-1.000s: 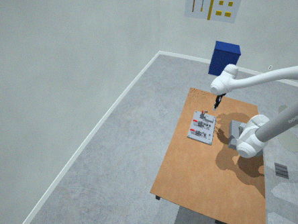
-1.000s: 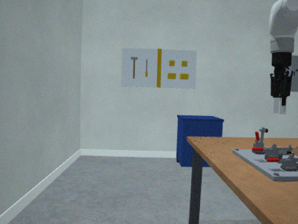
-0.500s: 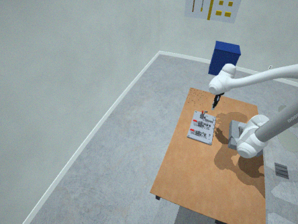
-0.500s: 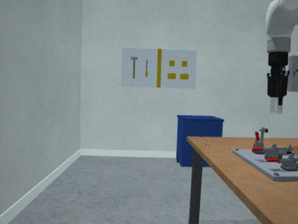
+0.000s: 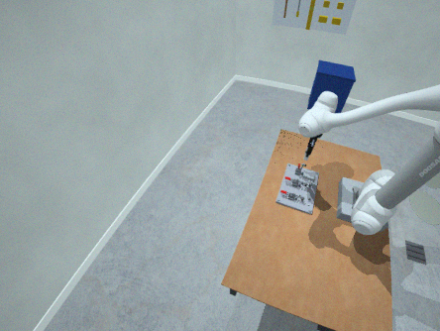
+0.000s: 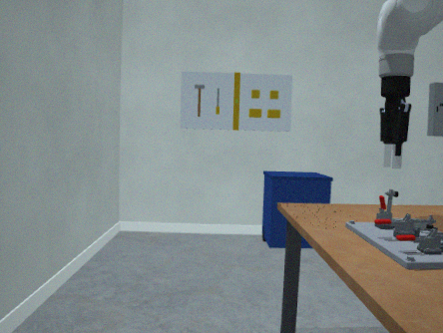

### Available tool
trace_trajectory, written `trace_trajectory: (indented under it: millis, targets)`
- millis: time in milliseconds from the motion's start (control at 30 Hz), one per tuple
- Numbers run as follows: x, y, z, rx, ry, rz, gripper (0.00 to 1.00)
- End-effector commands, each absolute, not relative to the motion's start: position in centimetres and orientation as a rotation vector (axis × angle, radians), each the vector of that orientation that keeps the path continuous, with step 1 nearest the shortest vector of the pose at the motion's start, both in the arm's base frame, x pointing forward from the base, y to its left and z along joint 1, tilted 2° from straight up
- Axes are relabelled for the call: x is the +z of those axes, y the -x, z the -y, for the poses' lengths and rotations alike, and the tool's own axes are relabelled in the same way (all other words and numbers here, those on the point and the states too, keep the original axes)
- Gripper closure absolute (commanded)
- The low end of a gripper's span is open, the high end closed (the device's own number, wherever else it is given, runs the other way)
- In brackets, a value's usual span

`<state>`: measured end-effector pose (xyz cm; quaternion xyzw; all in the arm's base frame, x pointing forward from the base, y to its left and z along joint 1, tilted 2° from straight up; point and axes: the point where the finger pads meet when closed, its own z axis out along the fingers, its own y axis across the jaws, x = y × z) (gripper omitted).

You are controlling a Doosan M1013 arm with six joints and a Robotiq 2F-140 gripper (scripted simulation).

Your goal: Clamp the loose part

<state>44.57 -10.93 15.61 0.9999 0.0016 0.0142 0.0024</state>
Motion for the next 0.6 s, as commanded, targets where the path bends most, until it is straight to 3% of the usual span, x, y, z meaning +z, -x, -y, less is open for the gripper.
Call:
trace_trajectory:
  millis: [0,567]
  targets:
    - [15.64,-45.50,10.94,0.044,-3.137,-0.005,0.65]
    - [15.51,-46.43,10.94,0.044,-3.137,-0.005,0.65]
